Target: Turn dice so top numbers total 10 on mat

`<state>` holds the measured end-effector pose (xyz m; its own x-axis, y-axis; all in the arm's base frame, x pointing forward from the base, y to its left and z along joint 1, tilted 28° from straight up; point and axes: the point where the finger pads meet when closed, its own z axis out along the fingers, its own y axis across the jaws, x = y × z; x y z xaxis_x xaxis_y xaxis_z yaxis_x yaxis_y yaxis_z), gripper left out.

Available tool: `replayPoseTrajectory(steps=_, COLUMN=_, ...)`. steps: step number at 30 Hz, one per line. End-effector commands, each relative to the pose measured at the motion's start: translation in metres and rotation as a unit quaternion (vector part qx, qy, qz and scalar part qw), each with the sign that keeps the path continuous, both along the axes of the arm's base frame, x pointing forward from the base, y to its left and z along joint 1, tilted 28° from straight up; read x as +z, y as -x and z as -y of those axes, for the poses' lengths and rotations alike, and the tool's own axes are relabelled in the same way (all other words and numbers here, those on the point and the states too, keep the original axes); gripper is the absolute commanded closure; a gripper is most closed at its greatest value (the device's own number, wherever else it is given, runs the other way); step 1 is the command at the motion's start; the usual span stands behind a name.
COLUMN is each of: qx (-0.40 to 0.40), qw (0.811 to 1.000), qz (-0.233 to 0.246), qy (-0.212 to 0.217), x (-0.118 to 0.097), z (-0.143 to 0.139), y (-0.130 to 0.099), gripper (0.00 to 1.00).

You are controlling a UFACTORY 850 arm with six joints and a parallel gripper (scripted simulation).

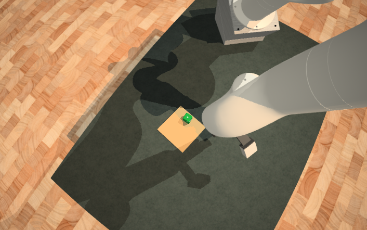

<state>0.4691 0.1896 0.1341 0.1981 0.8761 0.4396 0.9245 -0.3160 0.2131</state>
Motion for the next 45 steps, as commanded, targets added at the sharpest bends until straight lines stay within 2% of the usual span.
replayPoseTrajectory(steps=1, qx=-0.057, qw=0.997, qz=-0.035, qy=-0.024, x=0.004, z=-0.002, y=-0.022, gripper=0.73)
replayPoseTrajectory(steps=4, qx=-0.116, qw=0.99, qz=-0.059, qy=-0.044, x=0.008, z=-0.003, y=-0.043, gripper=0.73)
replayPoseTrajectory(steps=7, qx=-0.118, qw=0.99, qz=-0.06, qy=-0.045, x=0.008, z=-0.003, y=-0.044, gripper=0.73)
replayPoseTrajectory(steps=12, qx=-0.178, qw=0.978, qz=-0.083, qy=-0.064, x=0.011, z=-0.003, y=-0.065, gripper=0.73)
replayPoseTrajectory(steps=25, qx=-0.179, qw=0.977, qz=-0.08, qy=-0.086, x=0.011, z=-0.004, y=-0.065, gripper=0.73)
replayPoseTrajectory(steps=29, qx=-0.175, qw=0.976, qz=-0.057, qy=-0.119, x=0.011, z=-0.003, y=-0.066, gripper=0.73)
replayPoseTrajectory(steps=32, qx=-0.167, qw=0.969, qz=-0.021, qy=-0.178, x=0.011, z=-0.002, y=-0.066, gripper=0.73)
replayPoseTrajectory(steps=33, qx=-0.167, qw=0.969, qz=-0.02, qy=-0.18, x=0.011, z=-0.002, y=-0.066, gripper=0.73)
replayPoseTrajectory(steps=38, qx=-0.155, qw=0.957, qz=0.019, qy=-0.246, x=0.009, z=-0.002, y=-0.065, gripper=0.73)
replayPoseTrajectory(steps=41, qx=-0.154, qw=0.955, qz=0.024, qy=-0.253, x=0.01, z=-0.002, y=-0.066, gripper=0.73)
replayPoseTrajectory(steps=43, qx=-0.146, qw=0.941, qz=0.054, qy=-0.301, x=0.009, z=-0.001, y=-0.065, gripper=0.73)
replayPoseTrajectory(steps=45, qx=-0.142, qw=0.935, qz=0.063, qy=-0.318, x=0.009, z=-0.001, y=-0.065, gripper=0.73)
